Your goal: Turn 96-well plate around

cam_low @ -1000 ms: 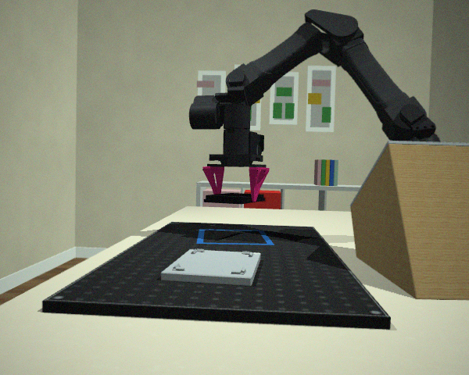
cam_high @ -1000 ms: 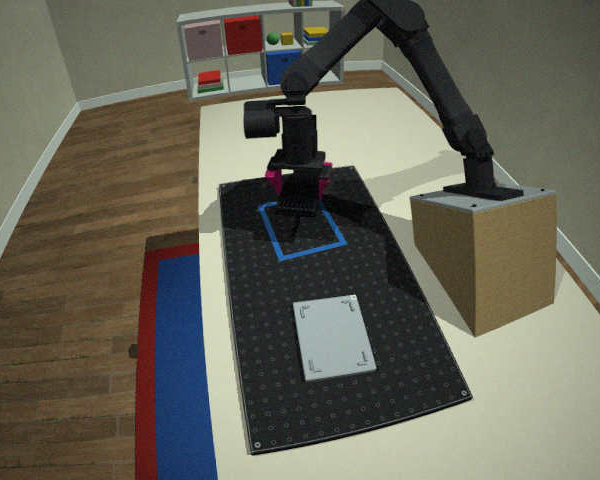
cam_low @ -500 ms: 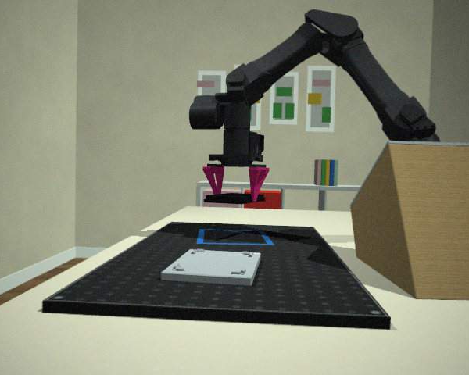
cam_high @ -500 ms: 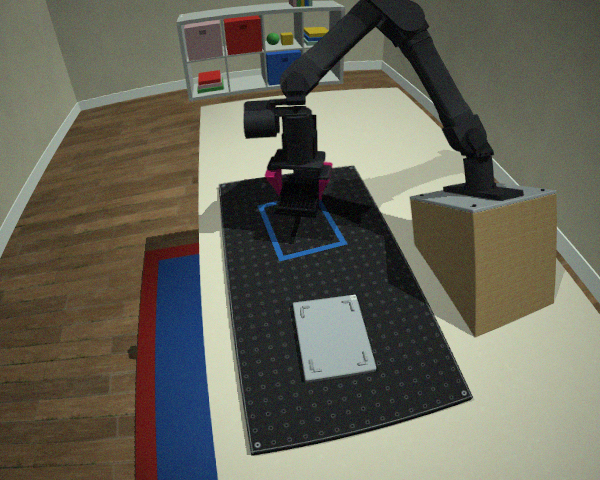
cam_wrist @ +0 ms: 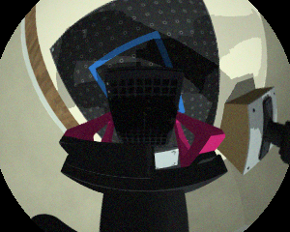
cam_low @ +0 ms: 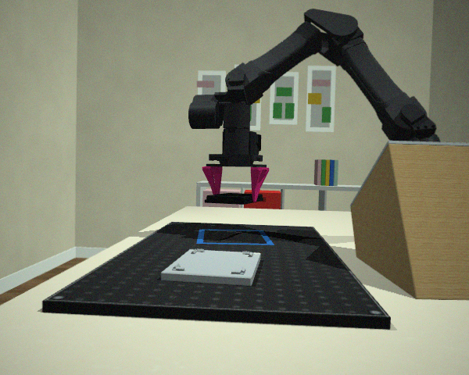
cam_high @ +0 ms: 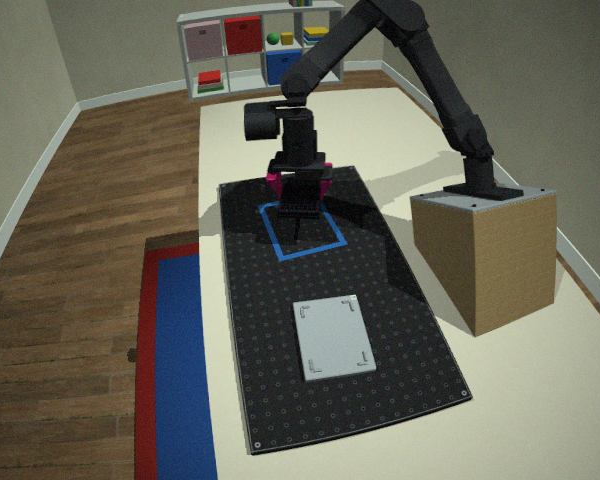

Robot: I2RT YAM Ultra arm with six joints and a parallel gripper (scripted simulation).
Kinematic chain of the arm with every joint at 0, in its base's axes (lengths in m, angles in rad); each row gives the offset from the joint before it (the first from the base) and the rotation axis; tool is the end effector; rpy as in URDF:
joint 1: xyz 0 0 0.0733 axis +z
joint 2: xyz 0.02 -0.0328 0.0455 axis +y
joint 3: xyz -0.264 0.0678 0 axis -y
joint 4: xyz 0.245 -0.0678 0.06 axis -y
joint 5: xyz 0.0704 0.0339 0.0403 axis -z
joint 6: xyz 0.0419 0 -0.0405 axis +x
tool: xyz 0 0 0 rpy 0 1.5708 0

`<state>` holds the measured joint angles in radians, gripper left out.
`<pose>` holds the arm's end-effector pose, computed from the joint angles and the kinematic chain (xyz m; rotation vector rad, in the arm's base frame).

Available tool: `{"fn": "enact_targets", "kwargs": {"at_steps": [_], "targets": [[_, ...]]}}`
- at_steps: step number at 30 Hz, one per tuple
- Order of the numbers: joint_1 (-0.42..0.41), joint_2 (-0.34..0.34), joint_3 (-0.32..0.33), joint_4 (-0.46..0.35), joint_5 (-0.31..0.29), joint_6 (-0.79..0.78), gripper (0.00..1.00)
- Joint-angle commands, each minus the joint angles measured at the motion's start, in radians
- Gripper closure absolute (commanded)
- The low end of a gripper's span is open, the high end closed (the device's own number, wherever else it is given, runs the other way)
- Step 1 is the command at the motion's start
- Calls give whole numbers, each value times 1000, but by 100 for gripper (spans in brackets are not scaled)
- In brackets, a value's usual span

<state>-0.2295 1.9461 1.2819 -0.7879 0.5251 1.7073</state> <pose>0.3452 -0.1011 0.1547 2.2248 1.4781 -0.4237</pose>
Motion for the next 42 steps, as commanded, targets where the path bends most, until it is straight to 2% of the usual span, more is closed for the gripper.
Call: {"fn": "enact_targets", "kwargs": {"at_steps": [1, 6, 21, 23, 38, 42], "targets": [[43, -2, -3, 1, 8, -90, 100], [68, 8, -10, 3, 11, -161, 100], [192, 71, -23, 6, 18, -517, 100], [192, 71, -23, 6, 18, -517, 100], [313, 156, -1, -5, 16, -875, 100], [329, 168, 4, -7, 15, -924, 100]]}}
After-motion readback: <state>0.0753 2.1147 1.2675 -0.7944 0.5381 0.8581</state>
